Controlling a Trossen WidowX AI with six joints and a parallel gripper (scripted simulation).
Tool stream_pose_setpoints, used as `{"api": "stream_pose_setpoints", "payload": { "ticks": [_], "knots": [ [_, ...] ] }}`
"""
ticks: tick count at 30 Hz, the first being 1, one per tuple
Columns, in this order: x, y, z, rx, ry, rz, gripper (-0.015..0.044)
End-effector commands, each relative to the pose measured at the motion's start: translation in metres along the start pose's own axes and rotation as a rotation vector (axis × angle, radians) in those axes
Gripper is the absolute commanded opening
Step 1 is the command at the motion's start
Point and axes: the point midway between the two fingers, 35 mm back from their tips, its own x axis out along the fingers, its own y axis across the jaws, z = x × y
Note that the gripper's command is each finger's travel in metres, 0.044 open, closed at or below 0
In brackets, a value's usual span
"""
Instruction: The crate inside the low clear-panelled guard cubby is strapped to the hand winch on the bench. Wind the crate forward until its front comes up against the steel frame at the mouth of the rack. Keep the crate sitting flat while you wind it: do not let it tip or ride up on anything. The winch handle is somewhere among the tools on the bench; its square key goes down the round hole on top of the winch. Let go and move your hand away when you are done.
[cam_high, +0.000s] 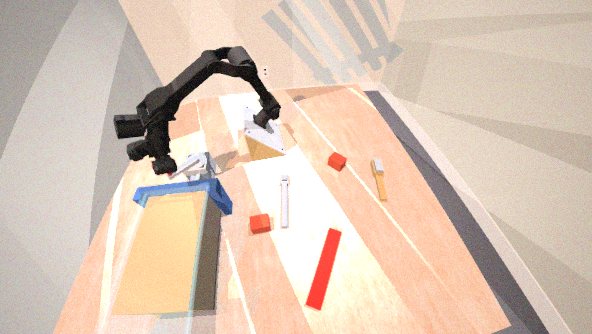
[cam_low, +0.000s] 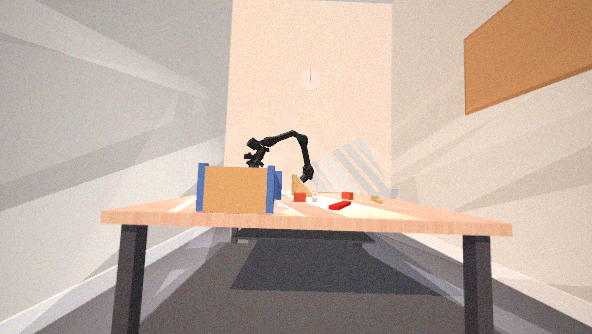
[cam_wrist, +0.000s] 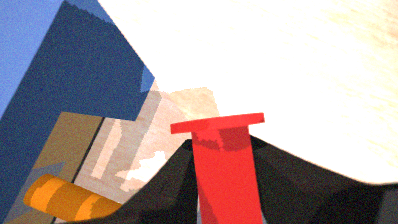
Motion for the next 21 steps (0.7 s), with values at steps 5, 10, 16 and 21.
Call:
{"api": "stream_pose_setpoints", "payload": {
  "ticks": [5, 10, 16, 21],
  "knots": [
    [-0.003, 0.032, -0.012, -0.017, 0.025, 0.041, 0.0000],
    [-0.004, 0.038, -0.016, -0.017, 0.026, 0.041, 0.0000],
    [-0.007, 0.045, -0.020, -0.016, 0.026, 0.042, 0.0000],
    [-0.009, 0.051, -0.025, -0.016, 0.027, 0.042, 0.0000]
  ]
}}
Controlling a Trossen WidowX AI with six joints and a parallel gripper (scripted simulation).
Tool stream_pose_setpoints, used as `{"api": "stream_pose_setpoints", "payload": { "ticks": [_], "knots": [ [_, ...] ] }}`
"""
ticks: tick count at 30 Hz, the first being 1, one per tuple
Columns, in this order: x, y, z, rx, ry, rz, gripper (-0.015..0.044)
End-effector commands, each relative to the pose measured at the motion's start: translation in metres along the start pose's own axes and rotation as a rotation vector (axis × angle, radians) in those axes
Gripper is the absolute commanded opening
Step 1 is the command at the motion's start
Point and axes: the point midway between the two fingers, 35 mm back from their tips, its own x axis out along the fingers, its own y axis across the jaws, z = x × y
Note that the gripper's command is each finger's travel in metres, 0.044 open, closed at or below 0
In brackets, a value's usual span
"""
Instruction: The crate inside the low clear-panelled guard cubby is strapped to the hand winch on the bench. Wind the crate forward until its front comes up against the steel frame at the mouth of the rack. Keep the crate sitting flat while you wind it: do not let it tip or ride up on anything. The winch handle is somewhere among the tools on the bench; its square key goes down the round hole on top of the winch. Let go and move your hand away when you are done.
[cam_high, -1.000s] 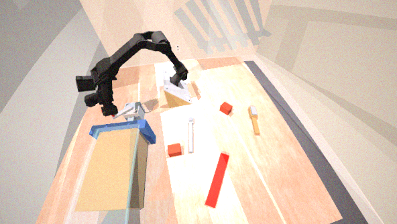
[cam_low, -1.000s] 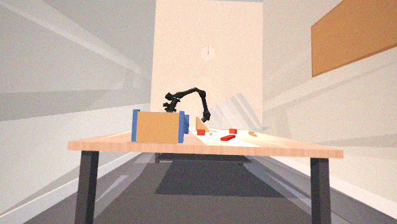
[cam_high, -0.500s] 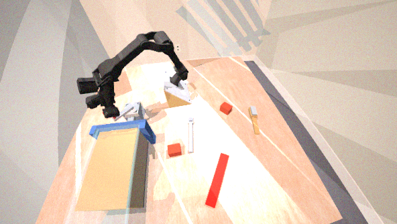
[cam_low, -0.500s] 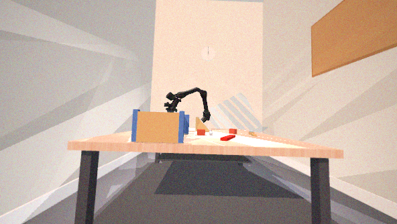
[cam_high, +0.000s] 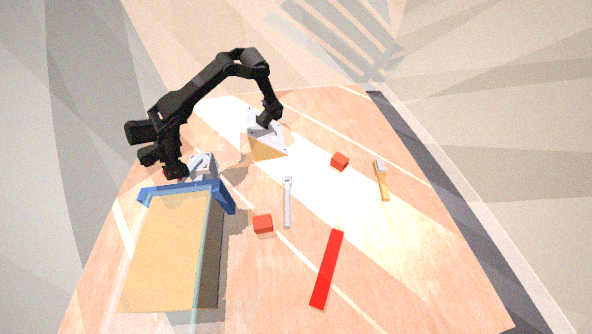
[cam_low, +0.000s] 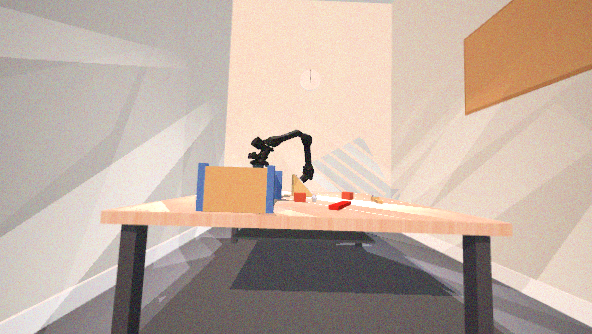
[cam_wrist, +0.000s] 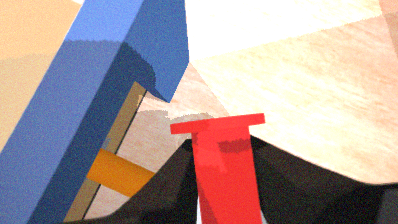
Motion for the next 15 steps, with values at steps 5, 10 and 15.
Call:
{"api": "stream_pose_setpoints", "payload": {
  "ticks": [5, 10, 15],
  "knots": [
    [-0.004, 0.018, -0.015, 0.001, 0.027, 0.023, 0.0000],
    [-0.006, 0.024, -0.021, 0.001, 0.027, 0.023, 0.0000],
    [-0.009, 0.028, -0.026, 0.001, 0.028, 0.023, 0.0000]
  ]
}}
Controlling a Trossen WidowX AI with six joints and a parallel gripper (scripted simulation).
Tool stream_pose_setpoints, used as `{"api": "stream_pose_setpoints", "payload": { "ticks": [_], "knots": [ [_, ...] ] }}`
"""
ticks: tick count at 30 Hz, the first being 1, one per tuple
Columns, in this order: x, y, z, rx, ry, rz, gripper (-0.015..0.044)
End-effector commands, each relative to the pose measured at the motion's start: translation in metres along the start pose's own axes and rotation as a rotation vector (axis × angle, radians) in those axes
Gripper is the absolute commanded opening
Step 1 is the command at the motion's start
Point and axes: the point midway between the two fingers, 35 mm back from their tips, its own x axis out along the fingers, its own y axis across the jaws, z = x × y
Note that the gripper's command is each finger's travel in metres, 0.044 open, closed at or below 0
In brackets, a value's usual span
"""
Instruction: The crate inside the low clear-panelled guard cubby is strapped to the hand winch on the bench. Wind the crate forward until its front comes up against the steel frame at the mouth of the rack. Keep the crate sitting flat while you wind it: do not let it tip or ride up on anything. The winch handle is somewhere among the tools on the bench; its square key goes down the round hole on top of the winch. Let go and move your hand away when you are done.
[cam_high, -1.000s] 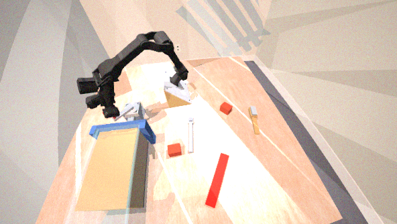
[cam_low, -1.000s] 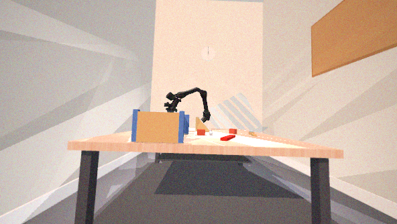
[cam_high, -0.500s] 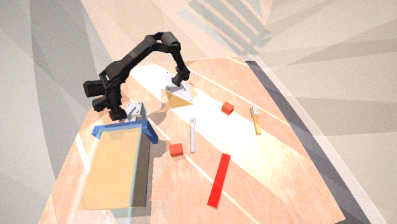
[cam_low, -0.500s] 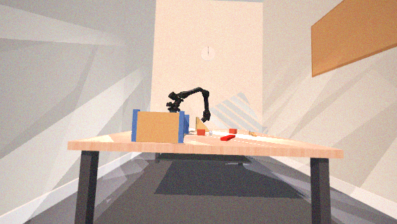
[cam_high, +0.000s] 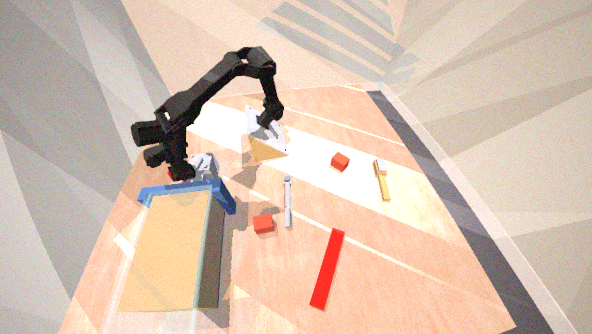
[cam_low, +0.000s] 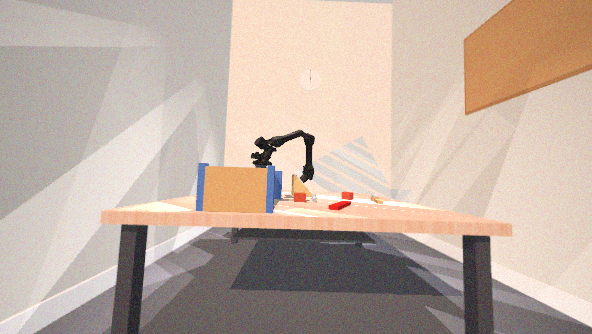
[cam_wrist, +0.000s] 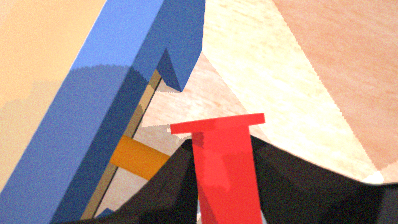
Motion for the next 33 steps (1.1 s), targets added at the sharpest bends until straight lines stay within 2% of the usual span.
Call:
{"api": "stream_pose_setpoints", "payload": {
  "ticks": [1, 33],
  "knots": [
    [-0.003, 0.013, -0.016, 0.001, 0.036, 0.021, 0.0000],
    [-0.023, 0.030, -0.057, 0.002, 0.039, 0.021, 0.0000]
  ]
}}
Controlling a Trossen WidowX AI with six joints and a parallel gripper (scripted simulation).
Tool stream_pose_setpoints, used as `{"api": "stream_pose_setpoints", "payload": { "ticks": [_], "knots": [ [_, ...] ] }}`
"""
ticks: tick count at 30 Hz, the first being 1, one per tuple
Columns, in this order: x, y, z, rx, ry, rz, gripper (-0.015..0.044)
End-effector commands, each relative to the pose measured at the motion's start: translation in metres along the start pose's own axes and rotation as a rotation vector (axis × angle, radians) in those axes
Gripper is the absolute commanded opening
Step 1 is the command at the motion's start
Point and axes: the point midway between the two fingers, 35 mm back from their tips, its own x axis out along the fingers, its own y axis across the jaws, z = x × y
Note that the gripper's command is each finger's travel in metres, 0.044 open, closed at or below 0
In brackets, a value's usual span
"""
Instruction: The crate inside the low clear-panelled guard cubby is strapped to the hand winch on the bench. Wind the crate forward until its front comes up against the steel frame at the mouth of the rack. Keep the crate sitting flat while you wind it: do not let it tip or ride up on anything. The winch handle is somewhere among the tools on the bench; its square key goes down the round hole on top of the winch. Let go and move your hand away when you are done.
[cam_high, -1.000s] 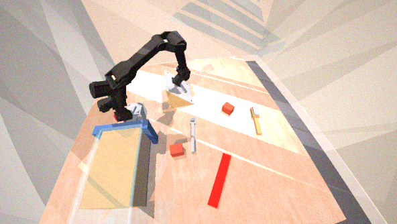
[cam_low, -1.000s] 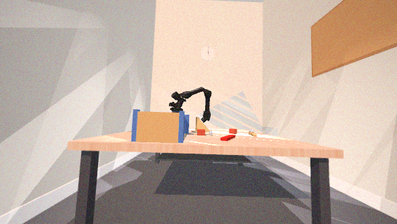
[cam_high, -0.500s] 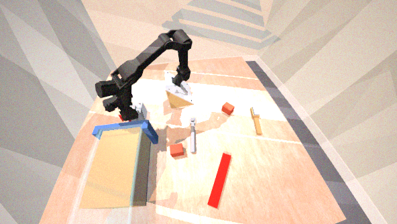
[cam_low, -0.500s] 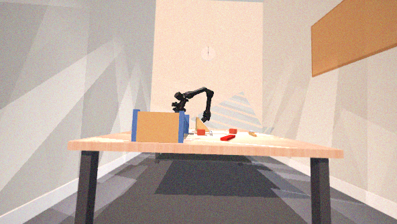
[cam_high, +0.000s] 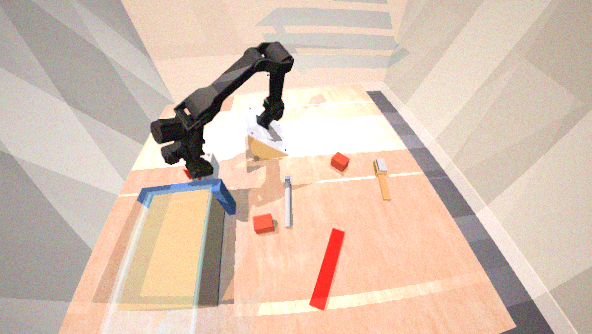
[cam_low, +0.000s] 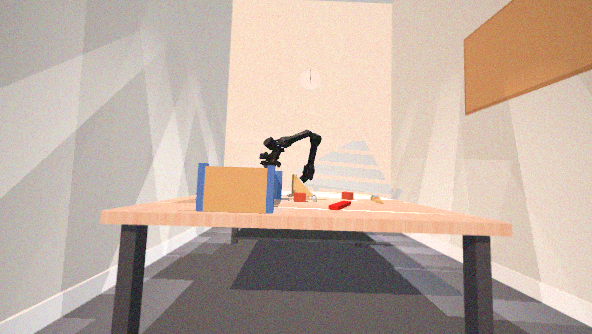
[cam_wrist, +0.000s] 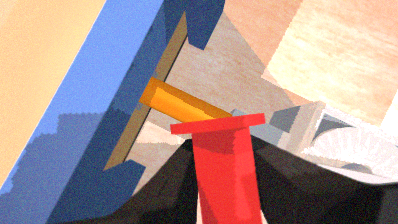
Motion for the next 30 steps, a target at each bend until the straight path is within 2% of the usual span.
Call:
{"api": "stream_pose_setpoints", "payload": {
  "ticks": [1, 16, 18, 30],
  "knots": [
    [-0.003, 0.003, -0.016, 0.010, 0.030, 0.004, 0.0000],
    [-0.014, 0.003, -0.036, 0.011, 0.031, 0.004, 0.0000],
    [-0.012, 0.004, -0.026, 0.000, 0.010, 0.005, 0.0000],
    [-0.012, 0.004, -0.026, 0.000, 0.010, 0.005, 0.0315]
  ]
}}
